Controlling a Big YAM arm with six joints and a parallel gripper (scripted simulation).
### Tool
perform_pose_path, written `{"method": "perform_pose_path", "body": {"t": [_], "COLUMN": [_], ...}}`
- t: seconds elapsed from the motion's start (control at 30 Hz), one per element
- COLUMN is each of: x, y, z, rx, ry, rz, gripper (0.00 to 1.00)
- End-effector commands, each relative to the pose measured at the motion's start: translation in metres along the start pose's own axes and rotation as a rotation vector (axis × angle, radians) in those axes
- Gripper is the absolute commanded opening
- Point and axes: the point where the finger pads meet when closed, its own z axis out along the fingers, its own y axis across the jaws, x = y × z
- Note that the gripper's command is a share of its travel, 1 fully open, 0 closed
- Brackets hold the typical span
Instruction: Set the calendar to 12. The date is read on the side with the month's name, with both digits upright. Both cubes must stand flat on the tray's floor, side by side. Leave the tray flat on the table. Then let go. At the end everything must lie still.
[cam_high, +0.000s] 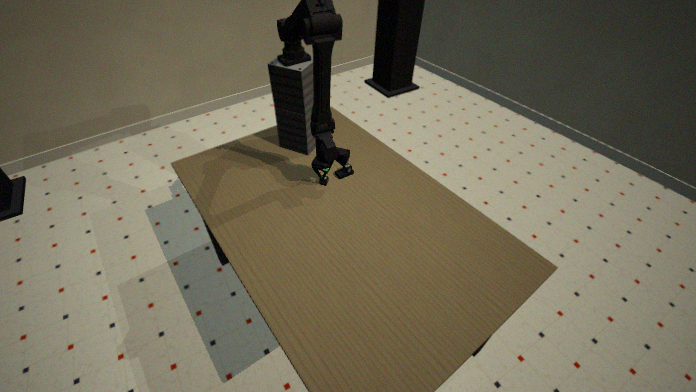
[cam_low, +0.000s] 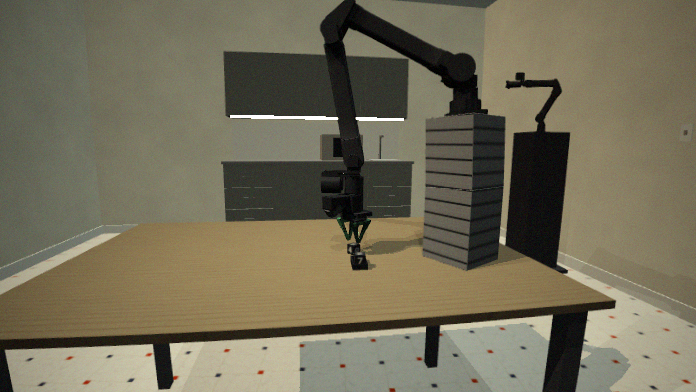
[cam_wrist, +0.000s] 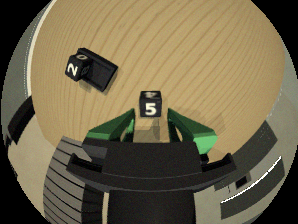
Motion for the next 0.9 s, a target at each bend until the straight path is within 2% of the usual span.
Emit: {"method": "perform_pose_path", "body": {"t": [0.0,0.87], "x": [0.0004,0.0019], "y": [-0.0069,-0.0050], "z": [-0.0040,-0.0037], "rx": [0.004,0.004], "ry": [-0.009,-0.009], "rz": [0.006,0.007], "gripper": [0.44,0.44]}}
